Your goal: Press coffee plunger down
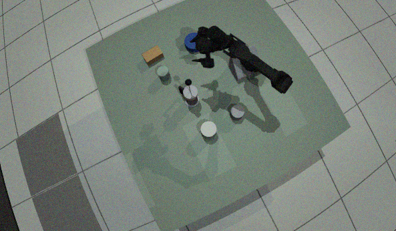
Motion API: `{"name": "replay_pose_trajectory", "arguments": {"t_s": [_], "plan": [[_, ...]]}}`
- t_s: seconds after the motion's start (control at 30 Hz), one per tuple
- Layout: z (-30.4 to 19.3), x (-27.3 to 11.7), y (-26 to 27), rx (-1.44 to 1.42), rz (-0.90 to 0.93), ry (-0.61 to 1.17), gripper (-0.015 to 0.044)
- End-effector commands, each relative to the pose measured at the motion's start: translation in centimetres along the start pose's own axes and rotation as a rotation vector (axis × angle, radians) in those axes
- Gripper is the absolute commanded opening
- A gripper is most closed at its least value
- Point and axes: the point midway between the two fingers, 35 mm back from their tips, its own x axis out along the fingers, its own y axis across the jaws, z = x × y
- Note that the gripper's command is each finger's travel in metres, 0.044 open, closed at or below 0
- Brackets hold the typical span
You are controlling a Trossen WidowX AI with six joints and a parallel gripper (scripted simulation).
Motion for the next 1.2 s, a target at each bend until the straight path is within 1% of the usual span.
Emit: {"name": "replay_pose_trajectory", "arguments": {"t_s": [0.0, 0.07, 0.13, 0.27, 0.5, 0.73, 1.17], "plan": [[4.7, -1.9, 6.7, -0.027, 0.404, -0.132, 0.044], [5.5, -2.9, 8.4, -0.04, 0.511, -0.155, 0.044], [5.7, -3.4, 9.1, -0.046, 0.55, -0.162, 0.044], [4.8, -2.5, 9.4, -0.048, 0.548, -0.16, 0.044], [1.0, -0.2, 10.7, -0.05, 0.555, -0.164, 0.044], [1.0, 0.1, 10.8, -0.05, 0.554, -0.163, 0.044], [1.3, 1.9, 11.8, -0.052, 0.552, -0.161, 0.044]]}}
